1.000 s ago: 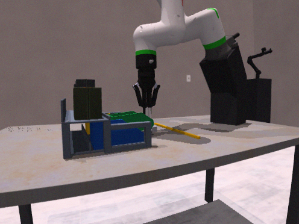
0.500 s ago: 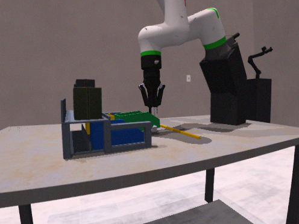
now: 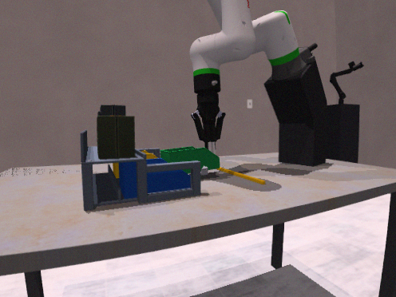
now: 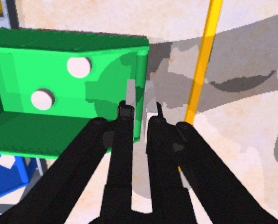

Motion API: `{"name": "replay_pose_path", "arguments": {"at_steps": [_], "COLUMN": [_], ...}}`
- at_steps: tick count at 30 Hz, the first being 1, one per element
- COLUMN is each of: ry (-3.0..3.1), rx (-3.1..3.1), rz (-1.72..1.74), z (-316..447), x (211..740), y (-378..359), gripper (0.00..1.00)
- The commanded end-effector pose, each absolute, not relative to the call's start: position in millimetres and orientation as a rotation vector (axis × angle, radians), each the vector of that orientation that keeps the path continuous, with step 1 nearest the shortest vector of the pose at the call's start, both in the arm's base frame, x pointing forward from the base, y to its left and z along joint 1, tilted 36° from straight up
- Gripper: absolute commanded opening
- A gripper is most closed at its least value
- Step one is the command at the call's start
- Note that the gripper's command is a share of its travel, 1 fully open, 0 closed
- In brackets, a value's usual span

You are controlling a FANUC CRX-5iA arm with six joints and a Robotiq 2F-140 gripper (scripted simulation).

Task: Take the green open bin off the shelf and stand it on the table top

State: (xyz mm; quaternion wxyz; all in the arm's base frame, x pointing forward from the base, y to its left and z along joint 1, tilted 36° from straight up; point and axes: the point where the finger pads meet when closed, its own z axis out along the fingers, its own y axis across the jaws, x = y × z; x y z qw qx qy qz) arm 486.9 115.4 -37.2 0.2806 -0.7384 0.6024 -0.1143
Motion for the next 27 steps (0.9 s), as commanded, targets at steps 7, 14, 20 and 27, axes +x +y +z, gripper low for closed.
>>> {"name": "replay_pose_path", "arguments": {"at_steps": [7, 14, 20, 27], "ry": [1.616, 1.631, 1.631, 1.625], "rx": [-1.975, -1.966, -1.966, -1.966], "rz": [-0.323, -0.379, -0.379, -0.364], "z": [-42, -63, -63, -61], "x": [480, 450, 450, 453], "y": [115, 111, 111, 112], "gripper": [0.00, 0.00, 0.00, 0.00]}}
